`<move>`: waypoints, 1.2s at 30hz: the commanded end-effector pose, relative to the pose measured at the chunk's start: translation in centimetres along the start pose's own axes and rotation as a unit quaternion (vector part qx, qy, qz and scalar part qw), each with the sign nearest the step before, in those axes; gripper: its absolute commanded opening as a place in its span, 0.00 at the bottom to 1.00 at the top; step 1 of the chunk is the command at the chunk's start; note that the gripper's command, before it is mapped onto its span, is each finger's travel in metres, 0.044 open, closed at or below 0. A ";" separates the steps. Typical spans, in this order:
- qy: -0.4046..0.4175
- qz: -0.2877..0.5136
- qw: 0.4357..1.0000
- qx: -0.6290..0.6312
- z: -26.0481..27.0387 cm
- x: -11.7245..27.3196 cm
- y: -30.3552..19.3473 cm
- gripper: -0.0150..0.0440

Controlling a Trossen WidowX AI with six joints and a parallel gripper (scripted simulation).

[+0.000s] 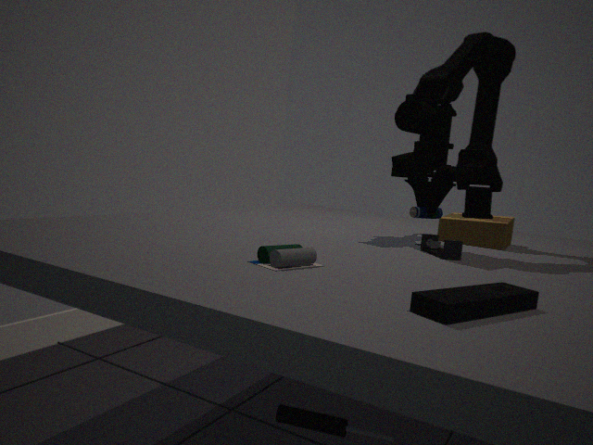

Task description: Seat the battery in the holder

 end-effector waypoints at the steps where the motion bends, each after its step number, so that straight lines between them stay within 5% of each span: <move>1: 0.000 -0.003 0.995 0.102 1.6 0.6 0.5 0.38; 10: 0.001 -0.003 0.930 0.367 5.7 1.5 1.2 0.38; 19: 0.003 -0.002 0.801 0.599 10.1 2.1 1.1 0.38; 36: 0.059 -0.042 0.789 0.610 9.8 -0.3 1.3 0.38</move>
Point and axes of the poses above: the point midway between the two fingers, 35 mm back from their tips, its own x axis back along the fingers, its own z axis across the jaws, y = z × x, the point moved 7 cm from there along x, back along the fingers, and after that the axes turned 14 degrees about -x, right-handed, at the moved point
